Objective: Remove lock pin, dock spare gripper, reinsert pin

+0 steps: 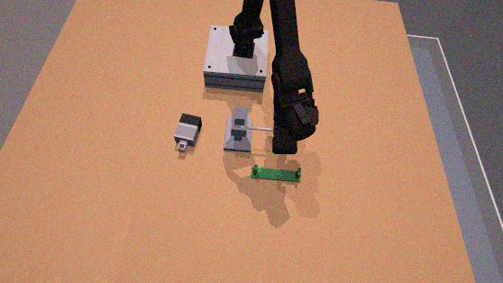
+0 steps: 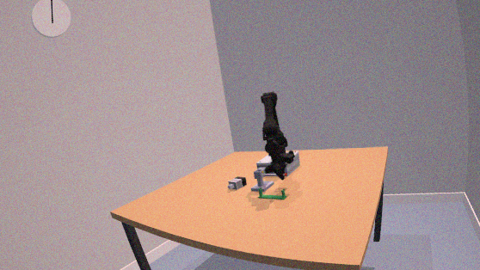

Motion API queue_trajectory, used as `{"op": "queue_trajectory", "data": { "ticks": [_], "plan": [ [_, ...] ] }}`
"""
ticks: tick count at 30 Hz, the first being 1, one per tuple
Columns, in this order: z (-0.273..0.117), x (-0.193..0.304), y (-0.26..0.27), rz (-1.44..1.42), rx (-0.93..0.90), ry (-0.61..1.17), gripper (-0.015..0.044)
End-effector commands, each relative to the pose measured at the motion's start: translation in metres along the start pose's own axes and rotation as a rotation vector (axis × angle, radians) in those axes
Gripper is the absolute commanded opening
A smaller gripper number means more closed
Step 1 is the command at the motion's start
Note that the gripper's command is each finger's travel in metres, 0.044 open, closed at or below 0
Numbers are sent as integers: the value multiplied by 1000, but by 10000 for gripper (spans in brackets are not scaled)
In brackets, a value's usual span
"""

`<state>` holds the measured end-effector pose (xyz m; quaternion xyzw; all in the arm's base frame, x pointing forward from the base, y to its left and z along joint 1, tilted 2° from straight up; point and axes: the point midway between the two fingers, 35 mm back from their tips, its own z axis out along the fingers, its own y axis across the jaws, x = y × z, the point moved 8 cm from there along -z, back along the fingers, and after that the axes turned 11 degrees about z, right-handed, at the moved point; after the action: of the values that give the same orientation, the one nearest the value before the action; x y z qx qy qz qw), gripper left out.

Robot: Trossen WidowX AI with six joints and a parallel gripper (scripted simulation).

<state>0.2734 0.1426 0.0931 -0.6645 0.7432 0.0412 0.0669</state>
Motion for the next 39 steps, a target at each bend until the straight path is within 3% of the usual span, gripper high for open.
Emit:
{"op": "queue_trajectory", "data": {
  "ticks": [1, 39],
  "plan": [
    [0, -4, 0, 5, 2, 1, 0],
    [0, -36, 5, 8, -10, 10, 0]
  ]
}}
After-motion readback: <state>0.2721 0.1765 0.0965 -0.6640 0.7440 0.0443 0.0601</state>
